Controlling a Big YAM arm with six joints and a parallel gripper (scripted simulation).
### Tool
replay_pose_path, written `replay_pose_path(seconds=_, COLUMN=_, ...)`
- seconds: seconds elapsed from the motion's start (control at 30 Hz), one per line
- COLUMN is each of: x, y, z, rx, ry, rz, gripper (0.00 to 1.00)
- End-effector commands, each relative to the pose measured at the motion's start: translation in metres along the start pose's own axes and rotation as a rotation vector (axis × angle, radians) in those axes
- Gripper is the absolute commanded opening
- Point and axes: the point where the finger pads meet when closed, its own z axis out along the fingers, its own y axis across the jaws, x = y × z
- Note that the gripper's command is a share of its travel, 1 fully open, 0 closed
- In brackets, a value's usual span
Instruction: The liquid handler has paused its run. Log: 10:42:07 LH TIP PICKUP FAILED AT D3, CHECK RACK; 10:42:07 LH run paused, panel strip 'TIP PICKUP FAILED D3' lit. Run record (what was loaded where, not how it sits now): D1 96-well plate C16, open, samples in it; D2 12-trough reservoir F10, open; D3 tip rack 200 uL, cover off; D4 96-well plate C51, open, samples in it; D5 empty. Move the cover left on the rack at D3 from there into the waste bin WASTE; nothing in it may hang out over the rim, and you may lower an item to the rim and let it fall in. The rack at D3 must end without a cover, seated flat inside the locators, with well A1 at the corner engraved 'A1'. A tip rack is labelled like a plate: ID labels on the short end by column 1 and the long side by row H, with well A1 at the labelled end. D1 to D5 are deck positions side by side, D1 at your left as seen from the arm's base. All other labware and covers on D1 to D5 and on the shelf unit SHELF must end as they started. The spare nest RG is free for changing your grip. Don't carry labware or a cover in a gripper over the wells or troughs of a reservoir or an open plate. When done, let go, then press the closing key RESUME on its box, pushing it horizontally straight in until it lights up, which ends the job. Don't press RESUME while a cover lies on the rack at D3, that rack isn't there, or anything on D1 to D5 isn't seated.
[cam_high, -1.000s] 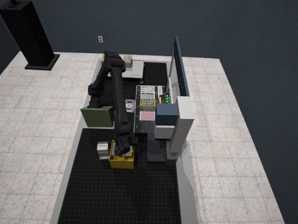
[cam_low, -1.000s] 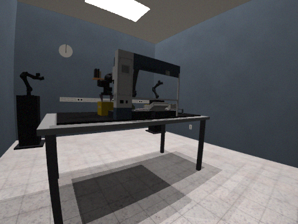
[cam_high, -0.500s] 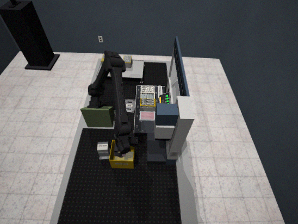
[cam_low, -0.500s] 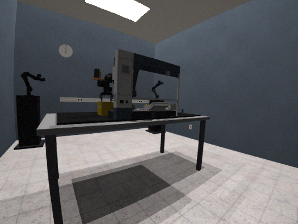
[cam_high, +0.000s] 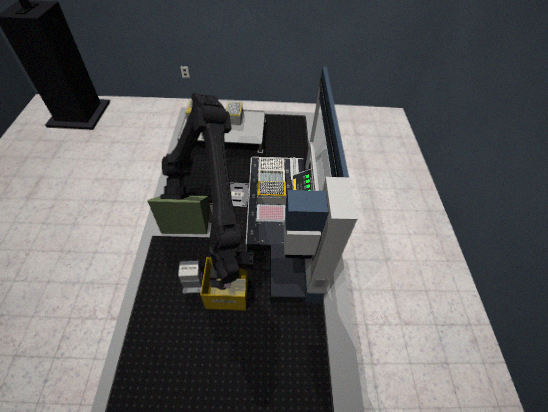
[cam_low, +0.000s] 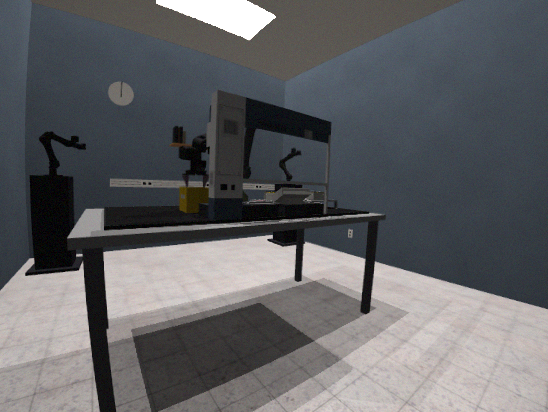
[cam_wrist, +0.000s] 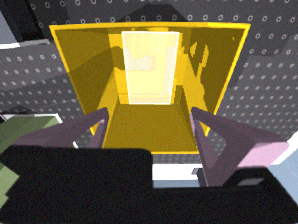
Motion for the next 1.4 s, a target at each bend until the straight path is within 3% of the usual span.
replay_pose_path(seconds=0.0, x=-0.011, y=-0.011, z=-0.012, rx=0.033, ry=-0.021, rz=-0.012, gripper=1.00)
replay_pose_path(seconds=0.4, x=-0.011, y=-0.011, z=-0.012, rx=0.033, ry=-0.021, rz=-0.012, gripper=1.00)
replay_pose_path(seconds=0.5, x=-0.019, y=-0.018, z=-0.035, rx=0.062, ry=-0.040, rz=-0.022, gripper=1.00)
replay_pose_path(seconds=0.6, x=-0.016, y=-0.020, z=-0.042, rx=0.064, ry=-0.043, rz=-0.024, gripper=1.00)
replay_pose_path(seconds=0.67, x=-0.016, y=-0.020, z=-0.042, rx=0.064, ry=-0.043, rz=-0.024, gripper=1.00)
replay_pose_path(seconds=0.7, x=-0.007, y=-0.012, z=-0.017, rx=0.014, ry=-0.012, rz=-0.011, gripper=1.00)
replay_pose_path(seconds=0.77, x=-0.007, y=-0.012, z=-0.025, rx=0.022, ry=-0.016, rz=-0.012, gripper=1.00)
replay_pose_path(seconds=0.83, x=-0.016, y=-0.020, z=-0.050, rx=0.064, ry=-0.042, rz=-0.023, gripper=1.00)
replay_pose_path(seconds=1.0, x=-0.016, y=-0.019, z=-0.060, rx=0.066, ry=-0.043, rz=-0.024, gripper=1.00)
replay_pose_path(seconds=1.13, x=-0.008, y=-0.010, z=-0.049, rx=0.032, ry=-0.020, rz=-0.016, gripper=1.00)
replay_pose_path(seconds=1.37, x=-0.015, y=-0.019, z=-0.075, rx=0.067, ry=-0.043, rz=-0.024, gripper=1.00)
